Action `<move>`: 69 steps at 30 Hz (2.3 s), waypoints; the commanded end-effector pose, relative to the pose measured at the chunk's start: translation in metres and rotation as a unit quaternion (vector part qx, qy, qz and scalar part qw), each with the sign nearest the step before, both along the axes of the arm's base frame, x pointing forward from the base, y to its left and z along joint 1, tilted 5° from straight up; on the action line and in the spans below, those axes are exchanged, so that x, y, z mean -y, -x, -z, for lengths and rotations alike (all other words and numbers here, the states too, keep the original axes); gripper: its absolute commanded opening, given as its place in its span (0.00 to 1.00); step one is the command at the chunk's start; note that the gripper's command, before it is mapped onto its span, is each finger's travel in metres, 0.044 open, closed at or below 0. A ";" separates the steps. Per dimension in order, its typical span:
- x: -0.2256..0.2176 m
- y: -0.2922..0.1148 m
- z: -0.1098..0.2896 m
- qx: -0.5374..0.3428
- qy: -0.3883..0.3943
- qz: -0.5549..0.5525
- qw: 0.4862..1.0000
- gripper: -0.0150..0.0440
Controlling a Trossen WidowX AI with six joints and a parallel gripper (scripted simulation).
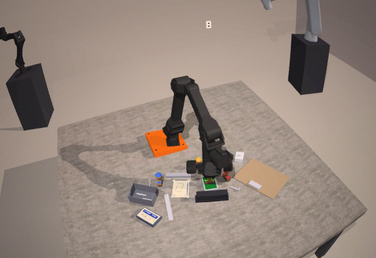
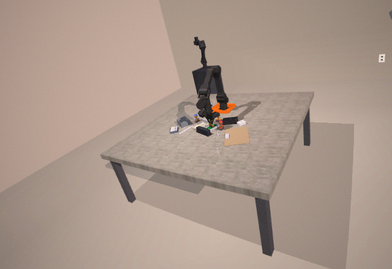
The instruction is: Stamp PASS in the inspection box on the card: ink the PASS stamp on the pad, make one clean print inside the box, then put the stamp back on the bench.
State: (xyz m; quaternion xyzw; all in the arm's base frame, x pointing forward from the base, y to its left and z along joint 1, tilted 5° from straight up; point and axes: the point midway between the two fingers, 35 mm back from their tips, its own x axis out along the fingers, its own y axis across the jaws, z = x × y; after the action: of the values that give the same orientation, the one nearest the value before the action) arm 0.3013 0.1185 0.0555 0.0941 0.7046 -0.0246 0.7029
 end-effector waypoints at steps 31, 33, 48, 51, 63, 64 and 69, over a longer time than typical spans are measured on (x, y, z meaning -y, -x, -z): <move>-0.001 0.000 0.003 -0.001 -0.001 0.000 1.000 0.25; -0.001 0.000 0.003 -0.001 -0.001 0.000 1.000 0.25; -0.001 0.000 0.004 -0.001 -0.001 0.000 1.000 0.25; -0.001 0.000 0.004 -0.001 -0.001 0.000 1.000 0.25; -0.001 0.000 0.000 -0.001 -0.001 0.000 1.000 0.25; -0.001 0.000 0.000 -0.001 -0.001 0.000 1.000 0.25; 0.000 0.000 -0.003 -0.001 -0.001 0.000 1.000 0.25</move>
State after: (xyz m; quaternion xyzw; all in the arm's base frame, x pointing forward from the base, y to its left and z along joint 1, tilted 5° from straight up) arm 0.3018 0.1188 0.0566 0.0941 0.7044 -0.0244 0.7031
